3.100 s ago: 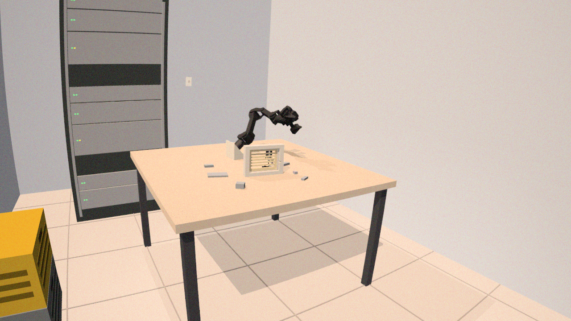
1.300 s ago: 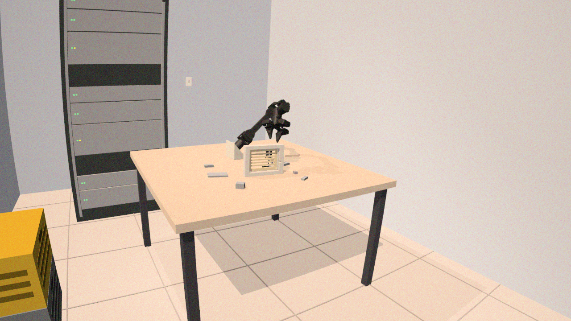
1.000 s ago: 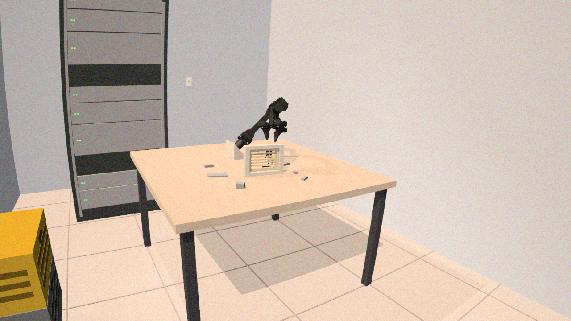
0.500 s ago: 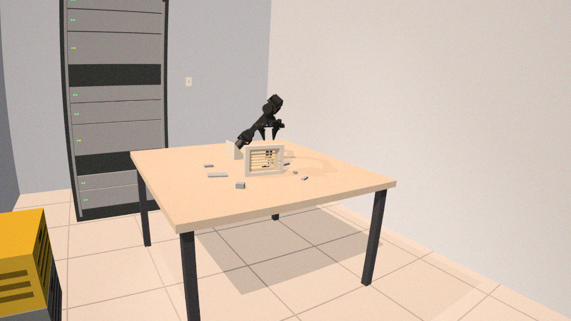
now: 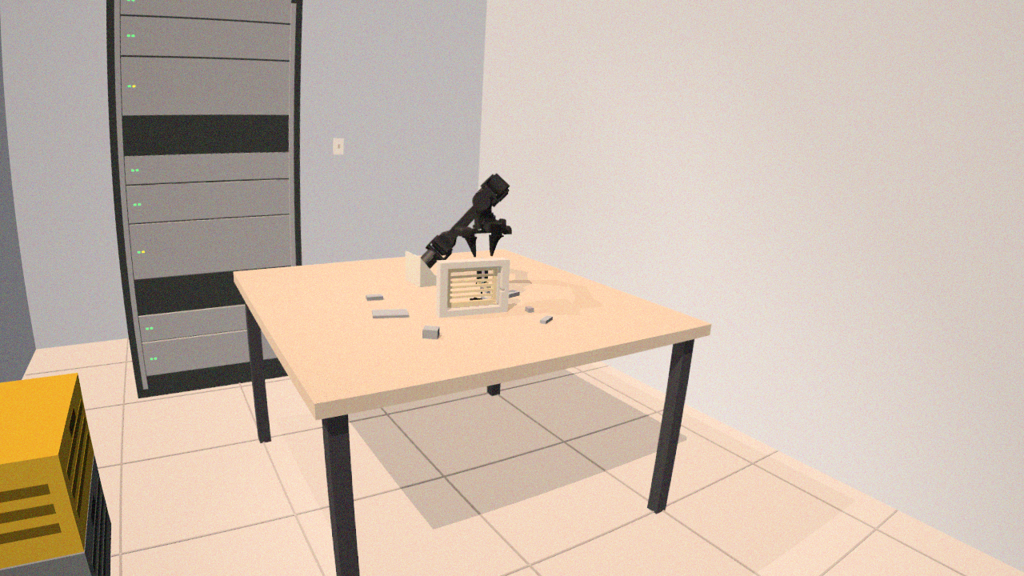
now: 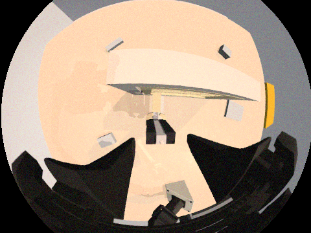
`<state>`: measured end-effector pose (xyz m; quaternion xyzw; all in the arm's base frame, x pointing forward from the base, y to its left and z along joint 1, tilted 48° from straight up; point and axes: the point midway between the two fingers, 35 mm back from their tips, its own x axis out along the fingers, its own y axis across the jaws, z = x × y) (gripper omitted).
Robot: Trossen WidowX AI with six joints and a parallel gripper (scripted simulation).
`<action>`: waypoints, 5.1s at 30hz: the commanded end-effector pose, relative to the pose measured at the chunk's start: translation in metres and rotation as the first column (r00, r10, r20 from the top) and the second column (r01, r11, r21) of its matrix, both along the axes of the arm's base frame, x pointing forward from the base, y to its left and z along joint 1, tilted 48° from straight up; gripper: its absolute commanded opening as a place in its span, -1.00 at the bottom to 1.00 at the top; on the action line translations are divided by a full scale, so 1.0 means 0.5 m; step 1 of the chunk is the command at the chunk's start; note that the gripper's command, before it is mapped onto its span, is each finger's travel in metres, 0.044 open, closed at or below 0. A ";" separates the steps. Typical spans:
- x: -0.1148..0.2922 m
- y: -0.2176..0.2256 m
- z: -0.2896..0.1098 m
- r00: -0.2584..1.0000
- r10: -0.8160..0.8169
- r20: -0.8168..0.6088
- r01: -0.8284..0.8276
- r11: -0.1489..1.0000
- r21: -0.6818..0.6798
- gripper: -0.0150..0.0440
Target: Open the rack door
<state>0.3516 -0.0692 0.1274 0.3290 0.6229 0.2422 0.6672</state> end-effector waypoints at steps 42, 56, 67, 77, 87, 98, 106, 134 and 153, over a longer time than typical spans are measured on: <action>0.003 0.079 -0.070 0.993 0.035 -0.114 -0.033 0.999 0.015 -0.19; 0.003 0.079 -0.070 0.993 0.035 -0.114 -0.033 0.999 0.015 -0.44; 0.003 0.079 -0.070 0.914 0.338 0.223 -0.335 0.941 -0.052 -0.44; 0.003 0.080 -0.070 0.620 0.597 0.509 -0.574 0.787 -0.224 -0.44; 0.003 0.080 -0.070 0.179 0.733 0.657 -0.676 0.577 -0.459 -0.44; 0.003 0.080 -0.070 -0.281 0.718 0.637 -0.623 0.369 -0.690 -0.44; 0.003 0.080 -0.070 -0.281 0.718 0.637 -0.623 0.369 -0.690 -0.44; 0.003 0.080 -0.070 0.133 0.738 0.662 -0.677 0.555 -0.483 0.48; 0.003 0.080 -0.070 0.875 0.393 0.283 -0.388 0.919 -0.077 0.48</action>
